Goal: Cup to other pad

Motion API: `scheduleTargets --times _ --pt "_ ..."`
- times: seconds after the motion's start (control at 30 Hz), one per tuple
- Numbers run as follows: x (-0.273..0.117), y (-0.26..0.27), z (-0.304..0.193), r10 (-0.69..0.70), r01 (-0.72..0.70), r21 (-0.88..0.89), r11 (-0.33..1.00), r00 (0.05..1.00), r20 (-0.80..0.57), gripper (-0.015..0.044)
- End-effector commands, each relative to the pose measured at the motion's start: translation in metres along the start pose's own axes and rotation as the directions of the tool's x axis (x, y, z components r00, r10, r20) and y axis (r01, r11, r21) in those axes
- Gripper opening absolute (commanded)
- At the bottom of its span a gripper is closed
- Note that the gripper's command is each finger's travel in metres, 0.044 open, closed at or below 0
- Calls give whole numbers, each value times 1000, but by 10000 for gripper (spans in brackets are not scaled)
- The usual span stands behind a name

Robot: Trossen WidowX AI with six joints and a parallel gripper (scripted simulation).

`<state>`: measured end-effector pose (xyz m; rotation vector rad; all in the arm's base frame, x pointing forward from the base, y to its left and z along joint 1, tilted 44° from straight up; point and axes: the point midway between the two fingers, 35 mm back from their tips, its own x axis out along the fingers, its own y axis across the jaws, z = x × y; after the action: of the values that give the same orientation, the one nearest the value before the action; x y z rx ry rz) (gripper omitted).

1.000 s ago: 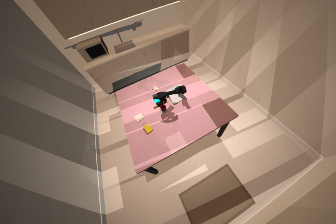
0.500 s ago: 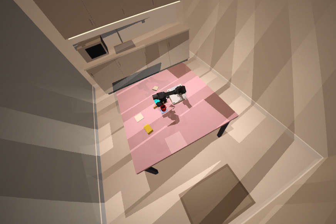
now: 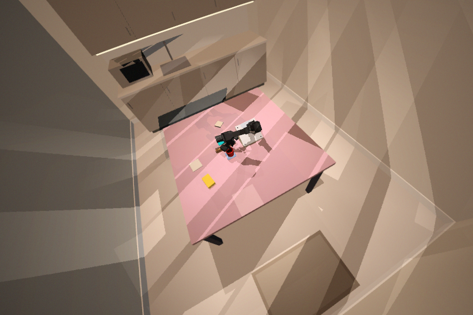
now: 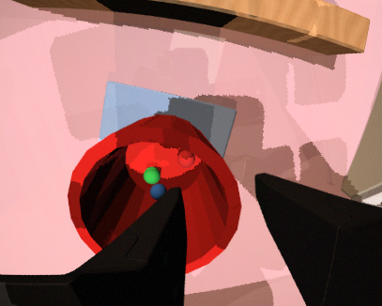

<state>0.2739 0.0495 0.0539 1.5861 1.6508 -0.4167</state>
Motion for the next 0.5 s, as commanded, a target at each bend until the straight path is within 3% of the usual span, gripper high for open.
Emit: scheduleTargets --times 0.0,0.47 --pt "10 -2 0 -6 6 12 1000 1000 -9 148" --pt "32 -3 -2 -5 5 12 1000 1000 -12 148"
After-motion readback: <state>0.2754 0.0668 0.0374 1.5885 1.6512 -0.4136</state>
